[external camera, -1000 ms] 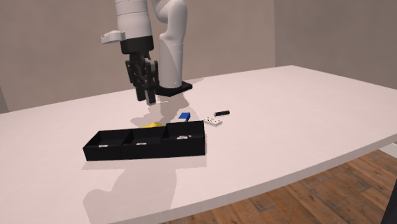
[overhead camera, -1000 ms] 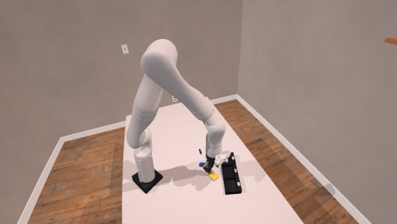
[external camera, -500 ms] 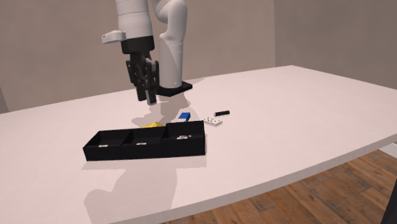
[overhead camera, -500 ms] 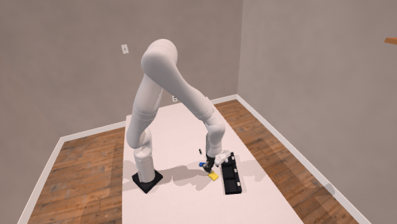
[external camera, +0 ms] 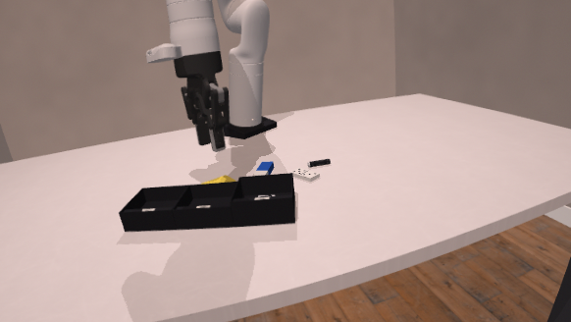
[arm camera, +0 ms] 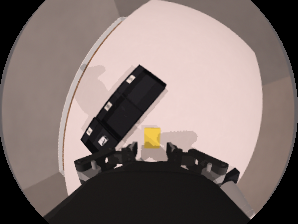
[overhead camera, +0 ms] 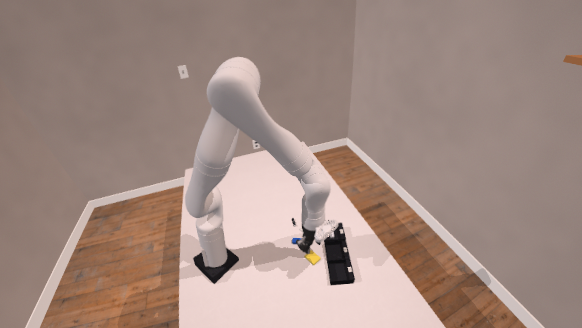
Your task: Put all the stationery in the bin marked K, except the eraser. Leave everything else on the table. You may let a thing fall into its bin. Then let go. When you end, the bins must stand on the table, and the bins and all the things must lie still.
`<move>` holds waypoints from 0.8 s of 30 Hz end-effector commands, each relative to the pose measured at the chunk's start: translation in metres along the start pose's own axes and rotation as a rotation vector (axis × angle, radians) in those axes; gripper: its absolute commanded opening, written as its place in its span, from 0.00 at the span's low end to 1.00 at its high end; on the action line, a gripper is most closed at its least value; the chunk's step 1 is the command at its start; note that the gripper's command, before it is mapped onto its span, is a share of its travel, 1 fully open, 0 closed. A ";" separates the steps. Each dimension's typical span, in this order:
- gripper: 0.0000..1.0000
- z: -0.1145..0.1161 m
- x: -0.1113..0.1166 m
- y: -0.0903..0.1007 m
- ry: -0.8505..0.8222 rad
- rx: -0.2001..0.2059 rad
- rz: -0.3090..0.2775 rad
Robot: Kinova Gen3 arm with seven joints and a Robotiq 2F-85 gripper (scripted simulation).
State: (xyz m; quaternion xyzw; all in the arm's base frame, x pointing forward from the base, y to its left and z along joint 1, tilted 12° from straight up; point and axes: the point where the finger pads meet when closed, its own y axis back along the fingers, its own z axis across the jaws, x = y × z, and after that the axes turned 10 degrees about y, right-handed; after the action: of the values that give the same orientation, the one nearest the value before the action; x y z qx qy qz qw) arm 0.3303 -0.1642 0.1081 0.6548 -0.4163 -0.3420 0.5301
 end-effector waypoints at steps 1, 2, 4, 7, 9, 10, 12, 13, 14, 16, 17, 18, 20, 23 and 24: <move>0.55 0.000 0.000 -0.004 0.000 0.000 0.001; 0.55 0.000 0.000 -0.008 0.000 0.000 0.001; 0.55 0.000 0.000 -0.016 0.000 0.000 0.001; 0.55 -0.001 -0.002 -0.028 0.000 0.000 0.001; 0.55 -0.001 -0.003 -0.036 0.000 0.000 0.001; 0.55 -0.001 -0.004 -0.040 0.000 0.000 0.001; 0.55 -0.002 -0.005 -0.044 0.000 0.000 0.001; 0.55 -0.002 -0.005 -0.044 0.000 0.000 0.001; 0.55 -0.002 -0.005 -0.048 0.000 0.000 0.001; 0.55 -0.002 -0.005 -0.056 0.000 0.000 0.001; 0.55 -0.002 -0.006 -0.058 0.000 0.000 0.001; 0.55 -0.002 -0.006 -0.058 0.000 0.000 0.001; 0.55 -0.003 -0.006 -0.058 0.000 0.000 0.001; 0.55 -0.003 -0.006 -0.058 0.000 0.000 0.001; 0.55 -0.003 -0.005 -0.058 0.000 0.000 0.001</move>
State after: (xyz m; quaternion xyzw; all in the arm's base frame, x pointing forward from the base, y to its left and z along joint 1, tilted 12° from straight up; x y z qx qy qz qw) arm 0.3400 -0.1543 0.0529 0.6536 -0.4184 -0.3421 0.5298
